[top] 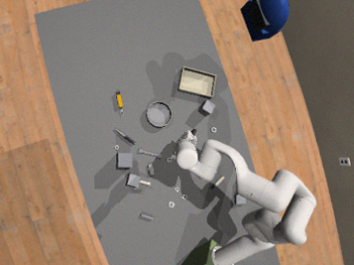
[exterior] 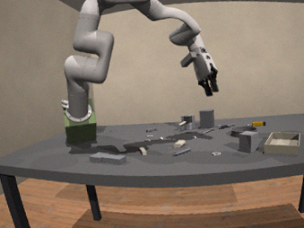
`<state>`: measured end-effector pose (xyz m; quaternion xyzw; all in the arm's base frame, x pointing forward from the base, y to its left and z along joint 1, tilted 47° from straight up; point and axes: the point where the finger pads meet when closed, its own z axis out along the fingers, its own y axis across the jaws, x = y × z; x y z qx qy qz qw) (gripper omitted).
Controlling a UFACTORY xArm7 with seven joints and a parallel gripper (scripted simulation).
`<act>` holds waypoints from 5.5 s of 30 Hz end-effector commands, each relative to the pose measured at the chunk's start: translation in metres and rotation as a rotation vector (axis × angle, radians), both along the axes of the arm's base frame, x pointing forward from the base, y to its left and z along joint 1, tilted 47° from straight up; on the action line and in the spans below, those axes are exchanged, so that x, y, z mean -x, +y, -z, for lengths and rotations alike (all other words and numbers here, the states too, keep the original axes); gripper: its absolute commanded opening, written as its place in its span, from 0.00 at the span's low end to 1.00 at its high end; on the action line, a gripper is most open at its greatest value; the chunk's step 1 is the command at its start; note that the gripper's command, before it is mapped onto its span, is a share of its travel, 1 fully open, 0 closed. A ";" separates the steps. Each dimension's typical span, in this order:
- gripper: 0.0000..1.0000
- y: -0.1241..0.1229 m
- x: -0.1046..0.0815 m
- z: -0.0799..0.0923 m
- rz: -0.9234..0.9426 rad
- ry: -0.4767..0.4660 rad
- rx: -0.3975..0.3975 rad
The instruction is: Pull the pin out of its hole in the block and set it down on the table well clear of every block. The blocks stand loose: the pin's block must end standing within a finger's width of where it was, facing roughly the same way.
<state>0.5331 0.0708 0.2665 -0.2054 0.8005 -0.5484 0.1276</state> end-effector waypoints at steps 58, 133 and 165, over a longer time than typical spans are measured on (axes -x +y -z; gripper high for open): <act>0.43 -0.002 -0.001 -0.033 0.004 -0.074 -0.011; 0.43 -0.003 -0.001 -0.051 0.005 -0.112 -0.023; 0.43 -0.025 0.003 -0.043 0.047 -0.096 -0.012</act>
